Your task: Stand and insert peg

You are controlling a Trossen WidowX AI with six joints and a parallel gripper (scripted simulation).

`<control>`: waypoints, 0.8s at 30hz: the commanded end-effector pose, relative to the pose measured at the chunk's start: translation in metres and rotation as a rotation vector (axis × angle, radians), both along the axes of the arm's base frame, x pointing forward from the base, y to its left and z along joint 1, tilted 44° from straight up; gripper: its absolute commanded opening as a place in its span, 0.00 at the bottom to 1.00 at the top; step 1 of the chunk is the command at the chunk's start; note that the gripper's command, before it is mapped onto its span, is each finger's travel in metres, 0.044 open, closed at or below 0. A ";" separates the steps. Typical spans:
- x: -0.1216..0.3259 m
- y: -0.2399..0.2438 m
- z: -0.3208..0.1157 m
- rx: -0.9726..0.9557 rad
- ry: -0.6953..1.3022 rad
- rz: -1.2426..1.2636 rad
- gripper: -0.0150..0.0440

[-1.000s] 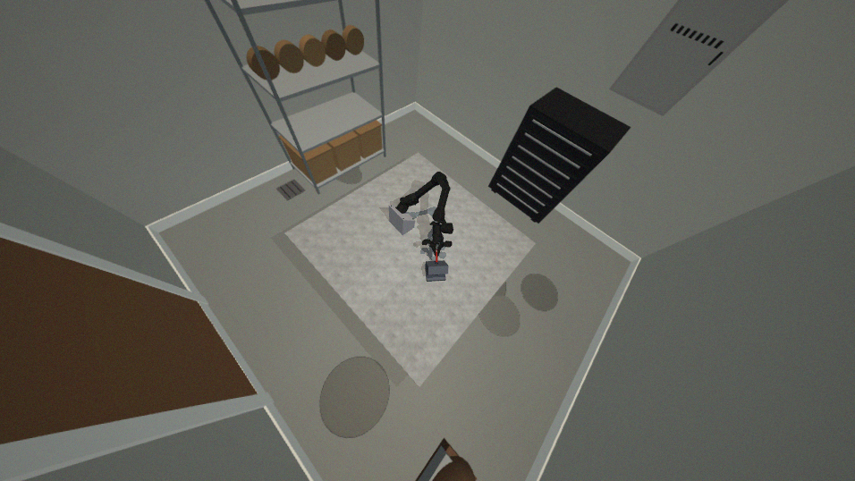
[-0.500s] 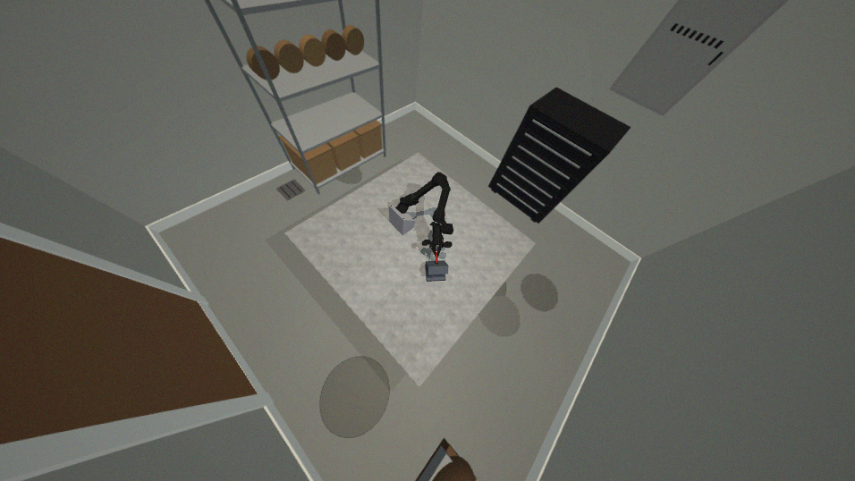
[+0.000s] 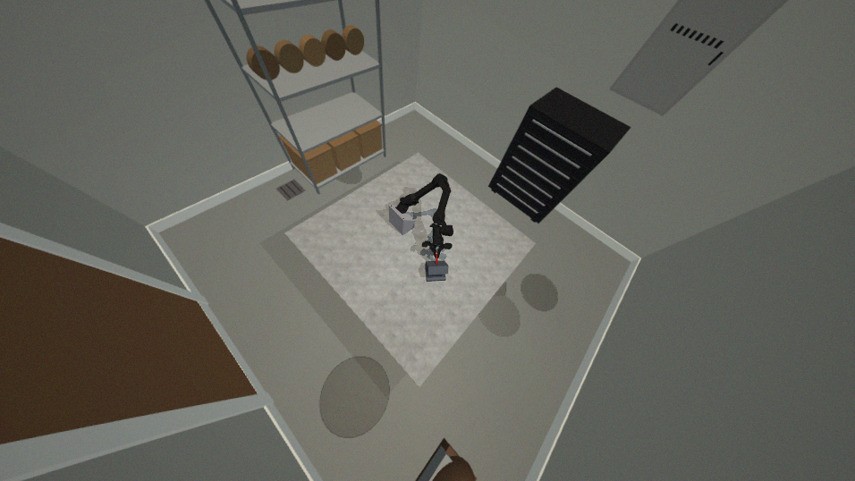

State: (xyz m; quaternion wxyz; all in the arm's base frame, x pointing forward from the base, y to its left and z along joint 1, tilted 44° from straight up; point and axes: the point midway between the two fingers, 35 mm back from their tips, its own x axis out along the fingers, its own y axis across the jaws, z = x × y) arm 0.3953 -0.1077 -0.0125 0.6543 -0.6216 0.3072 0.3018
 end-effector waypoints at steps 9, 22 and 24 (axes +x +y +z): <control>0.006 -0.001 -0.007 -0.001 0.000 -0.005 0.25; 0.012 -0.001 -0.014 -0.001 -0.001 -0.005 0.25; 0.013 -0.001 -0.015 -0.001 -0.001 -0.005 0.25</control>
